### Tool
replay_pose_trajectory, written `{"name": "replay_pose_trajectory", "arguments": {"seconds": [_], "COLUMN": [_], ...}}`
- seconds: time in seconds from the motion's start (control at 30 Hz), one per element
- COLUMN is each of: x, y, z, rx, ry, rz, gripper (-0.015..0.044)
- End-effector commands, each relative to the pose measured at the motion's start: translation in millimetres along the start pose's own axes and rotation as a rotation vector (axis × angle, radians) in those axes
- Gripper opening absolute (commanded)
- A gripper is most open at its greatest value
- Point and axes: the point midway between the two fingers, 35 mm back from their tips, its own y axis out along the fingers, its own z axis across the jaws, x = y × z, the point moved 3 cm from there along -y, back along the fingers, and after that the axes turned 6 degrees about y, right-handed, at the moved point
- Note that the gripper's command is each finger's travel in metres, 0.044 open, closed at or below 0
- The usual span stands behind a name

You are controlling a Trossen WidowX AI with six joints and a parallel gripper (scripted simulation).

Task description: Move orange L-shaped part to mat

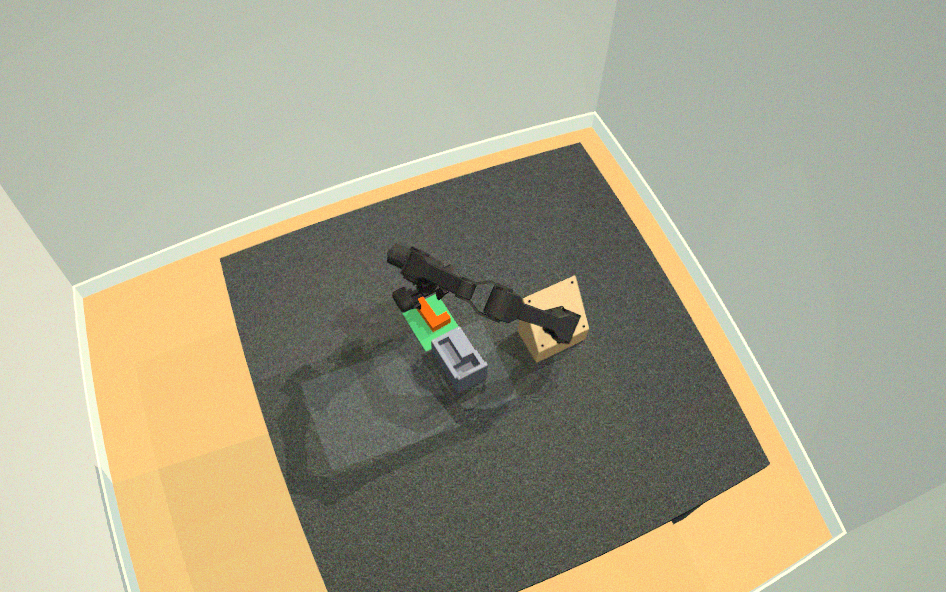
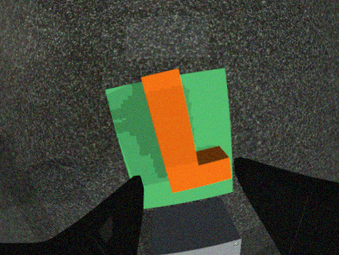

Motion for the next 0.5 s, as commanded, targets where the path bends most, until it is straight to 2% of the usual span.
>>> {"name": "replay_pose_trajectory", "arguments": {"seconds": [0.0,0.03,0.13,0.47], "x": [3.9,4.0,2.2,3.4], "y": [-29.2,-41.6,-79.5,-79.4], "z": [2.4,2.2,-0.9,-0.6], "rx": [0.014,0.014,0.016,0.028], "ry": [-0.006,-0.004,-0.001,0.005], "rz": [-0.015,-0.015,-0.015,-0.019], "gripper": [0.0368,0.0394,0.04,0.04]}}
